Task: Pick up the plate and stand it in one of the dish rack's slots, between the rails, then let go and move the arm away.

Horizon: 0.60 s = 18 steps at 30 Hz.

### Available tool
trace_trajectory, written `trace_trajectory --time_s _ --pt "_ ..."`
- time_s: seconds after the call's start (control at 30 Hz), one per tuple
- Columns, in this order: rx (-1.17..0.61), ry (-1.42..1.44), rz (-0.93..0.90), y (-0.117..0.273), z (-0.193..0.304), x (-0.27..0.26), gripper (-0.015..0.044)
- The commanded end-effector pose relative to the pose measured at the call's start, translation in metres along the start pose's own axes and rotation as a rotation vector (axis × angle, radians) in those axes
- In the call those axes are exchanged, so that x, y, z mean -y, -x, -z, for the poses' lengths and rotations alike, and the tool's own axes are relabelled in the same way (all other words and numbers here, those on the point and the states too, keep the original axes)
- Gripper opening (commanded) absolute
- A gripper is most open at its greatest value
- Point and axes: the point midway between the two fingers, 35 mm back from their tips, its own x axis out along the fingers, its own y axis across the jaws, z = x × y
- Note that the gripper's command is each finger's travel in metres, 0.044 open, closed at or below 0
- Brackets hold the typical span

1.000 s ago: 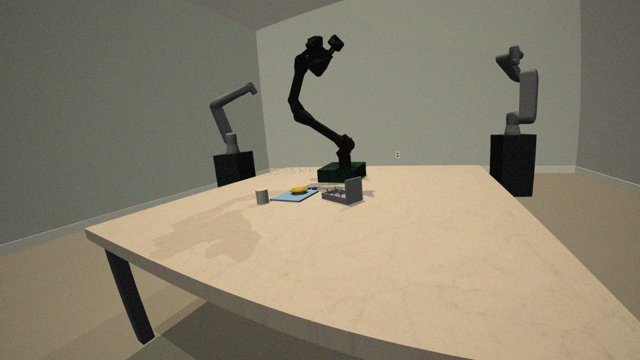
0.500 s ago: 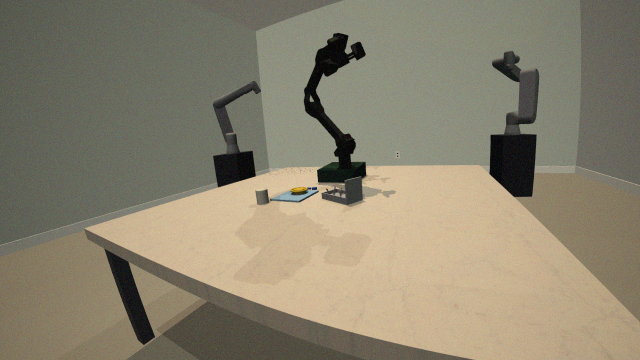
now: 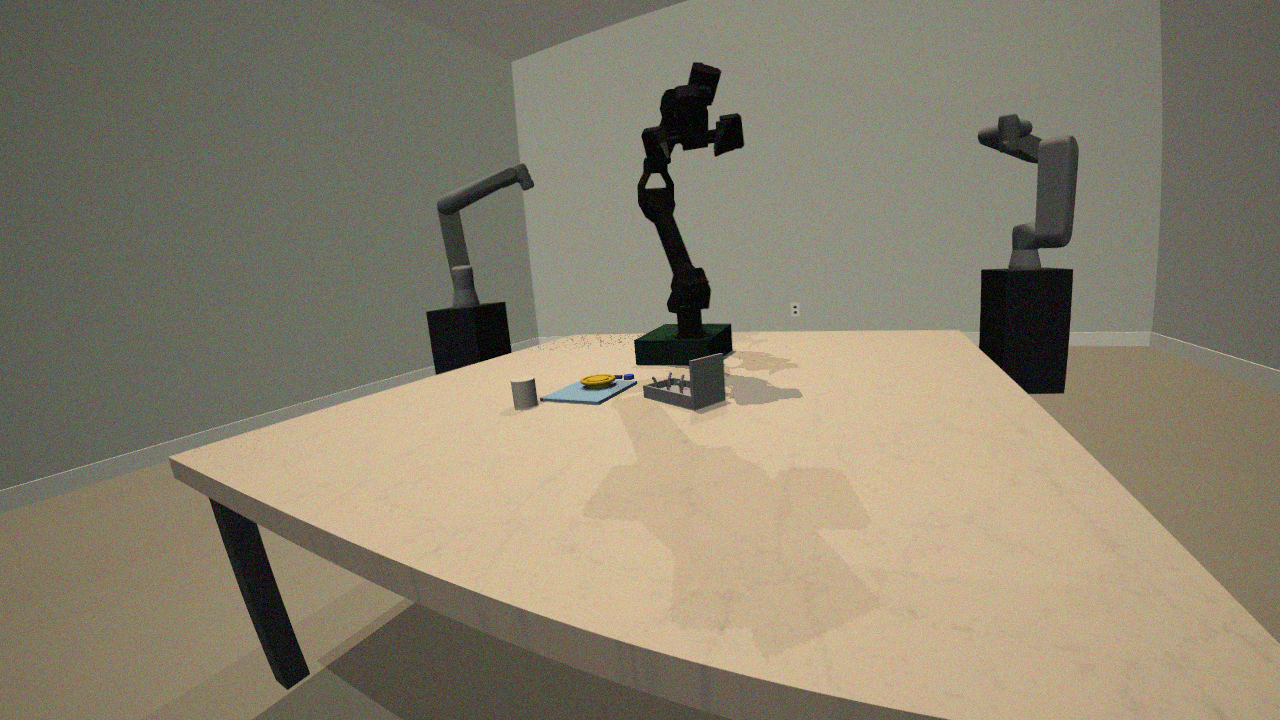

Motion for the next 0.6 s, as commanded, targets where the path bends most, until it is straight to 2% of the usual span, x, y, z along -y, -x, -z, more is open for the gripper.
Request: trace_trajectory --time_s 0.0,0.33,0.57 --pt "-0.098 0.046 0.080 -0.028 0.009 0.012 0.0400" --pt "-0.376 0.068 0.231 -0.090 0.042 0.072 0.0400" --pt "-0.599 0.021 0.259 -0.122 0.078 0.126 0.0400"
